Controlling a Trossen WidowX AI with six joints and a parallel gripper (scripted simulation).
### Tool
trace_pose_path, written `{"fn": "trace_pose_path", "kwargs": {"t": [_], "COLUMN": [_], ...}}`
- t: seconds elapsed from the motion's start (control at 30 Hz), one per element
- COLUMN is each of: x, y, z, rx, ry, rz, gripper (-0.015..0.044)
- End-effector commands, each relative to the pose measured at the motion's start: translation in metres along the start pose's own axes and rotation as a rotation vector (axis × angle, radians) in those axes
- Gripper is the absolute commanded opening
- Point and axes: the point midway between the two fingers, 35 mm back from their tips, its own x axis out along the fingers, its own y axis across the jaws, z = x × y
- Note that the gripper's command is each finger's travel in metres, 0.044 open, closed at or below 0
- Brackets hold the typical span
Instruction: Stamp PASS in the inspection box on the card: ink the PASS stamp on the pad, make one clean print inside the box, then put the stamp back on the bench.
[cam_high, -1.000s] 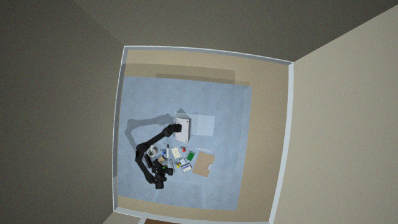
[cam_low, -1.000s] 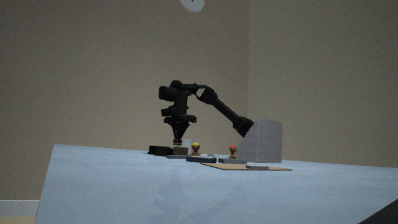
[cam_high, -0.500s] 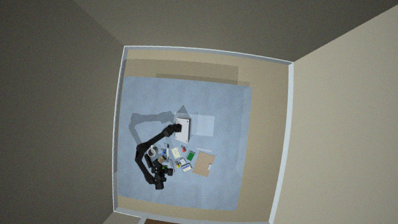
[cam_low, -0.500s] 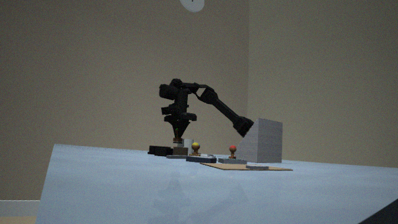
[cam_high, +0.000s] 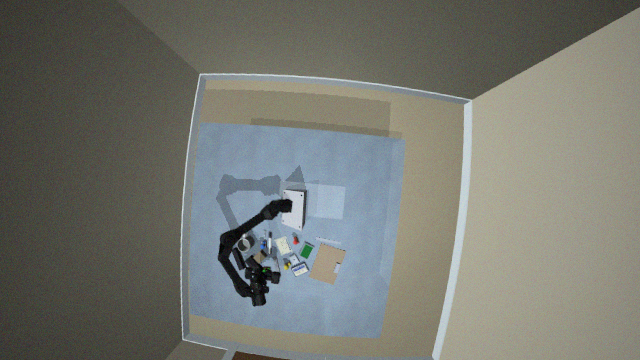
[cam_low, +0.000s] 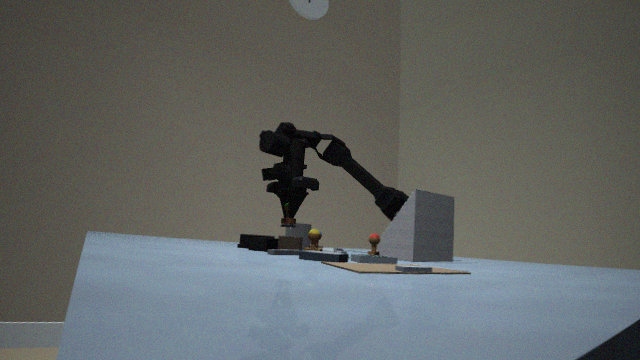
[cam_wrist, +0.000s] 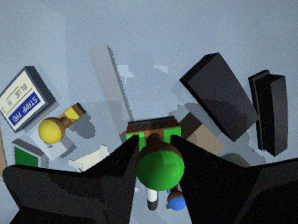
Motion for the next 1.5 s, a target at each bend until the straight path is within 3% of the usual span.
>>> {"fn": "trace_pose_path", "kwargs": {"t": [0.0,0.8,1.47], "x": [-0.002,-0.003,0.007], "y": [0.038,0.211,0.215], "z": [-0.007,-0.109,-0.112], "rx": [-0.016,-0.015,-0.016], "ry": [0.0,0.008,0.007], "rz": [0.016,0.01,0.007], "gripper": [0.0,0.0,0.0]}}
